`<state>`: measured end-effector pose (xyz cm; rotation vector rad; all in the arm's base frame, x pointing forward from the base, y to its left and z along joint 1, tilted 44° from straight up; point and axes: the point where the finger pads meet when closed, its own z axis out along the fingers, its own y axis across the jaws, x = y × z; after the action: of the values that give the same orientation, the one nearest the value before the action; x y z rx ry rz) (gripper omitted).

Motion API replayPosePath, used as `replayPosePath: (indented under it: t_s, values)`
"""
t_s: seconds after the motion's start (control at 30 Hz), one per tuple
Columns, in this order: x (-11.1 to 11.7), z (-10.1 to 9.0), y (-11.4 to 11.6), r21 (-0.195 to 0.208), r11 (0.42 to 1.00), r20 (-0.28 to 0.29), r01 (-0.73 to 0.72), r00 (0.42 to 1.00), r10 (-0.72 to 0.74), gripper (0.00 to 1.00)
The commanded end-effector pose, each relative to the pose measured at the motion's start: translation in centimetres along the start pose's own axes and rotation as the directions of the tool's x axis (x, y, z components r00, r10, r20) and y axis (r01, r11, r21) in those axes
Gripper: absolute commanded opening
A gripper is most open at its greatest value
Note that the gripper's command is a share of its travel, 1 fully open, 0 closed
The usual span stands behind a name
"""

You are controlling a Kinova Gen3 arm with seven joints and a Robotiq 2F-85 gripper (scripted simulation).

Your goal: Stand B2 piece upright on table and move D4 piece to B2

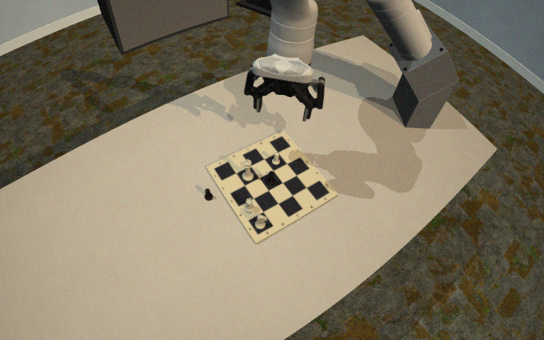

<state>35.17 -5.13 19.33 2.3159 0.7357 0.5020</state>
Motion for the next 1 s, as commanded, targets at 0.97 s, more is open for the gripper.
replayPosePath:
  t_s: [0.97]
  values:
    - [0.6,-3.5,-0.1,0.007,1.0,-0.026,-0.004,1.0,0.004,1.0]
